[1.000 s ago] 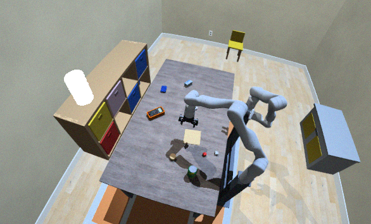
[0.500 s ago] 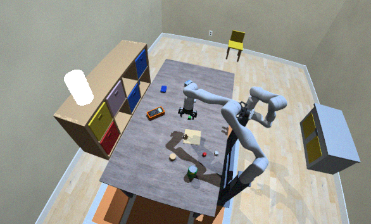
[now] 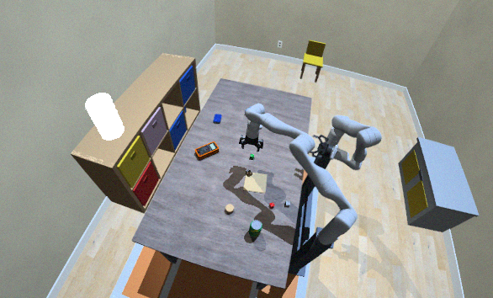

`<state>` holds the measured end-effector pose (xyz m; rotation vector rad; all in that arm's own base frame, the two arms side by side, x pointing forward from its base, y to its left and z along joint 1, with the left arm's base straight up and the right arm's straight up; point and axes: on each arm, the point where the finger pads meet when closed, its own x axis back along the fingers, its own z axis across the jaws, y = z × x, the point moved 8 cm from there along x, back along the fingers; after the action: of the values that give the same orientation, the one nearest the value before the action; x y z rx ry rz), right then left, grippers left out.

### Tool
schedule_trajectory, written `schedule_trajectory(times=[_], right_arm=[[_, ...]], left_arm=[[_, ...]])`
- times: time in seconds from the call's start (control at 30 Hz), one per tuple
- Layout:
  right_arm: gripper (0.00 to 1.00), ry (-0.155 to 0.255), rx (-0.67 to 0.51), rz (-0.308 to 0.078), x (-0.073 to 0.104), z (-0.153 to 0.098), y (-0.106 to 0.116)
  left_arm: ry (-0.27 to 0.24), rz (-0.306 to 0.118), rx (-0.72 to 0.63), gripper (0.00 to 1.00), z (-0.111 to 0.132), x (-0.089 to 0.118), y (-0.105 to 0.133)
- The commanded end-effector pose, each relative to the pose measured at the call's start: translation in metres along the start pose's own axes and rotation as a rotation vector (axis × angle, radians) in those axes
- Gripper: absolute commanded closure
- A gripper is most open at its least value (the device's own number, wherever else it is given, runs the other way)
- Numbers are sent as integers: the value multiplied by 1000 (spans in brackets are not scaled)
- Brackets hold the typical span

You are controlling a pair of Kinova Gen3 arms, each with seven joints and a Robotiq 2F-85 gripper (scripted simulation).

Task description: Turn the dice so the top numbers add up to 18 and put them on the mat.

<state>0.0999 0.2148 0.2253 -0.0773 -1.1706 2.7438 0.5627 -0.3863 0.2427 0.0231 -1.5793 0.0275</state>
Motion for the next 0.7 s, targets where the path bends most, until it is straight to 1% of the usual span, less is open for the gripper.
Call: schedule_trajectory(times=[0.0,0.13,0.2,0.47,0.67], right_arm=[[2,0,-1,0,0,0,0],[2,0,-1,0,0,0,0],[2,0,-1,0,0,0,0],[2,0,-1,0,0,0,0],[2,0,-1,0,0,0,0]], left_arm=[[7,-4,9,2,2,-3,-23],[7,-4,14,2,5,-5,-36],[7,-4,14,2,5,-5,-36],[8,-3,20,2,10,-9,-51],[8,-2,22,2,12,-10,-55]])
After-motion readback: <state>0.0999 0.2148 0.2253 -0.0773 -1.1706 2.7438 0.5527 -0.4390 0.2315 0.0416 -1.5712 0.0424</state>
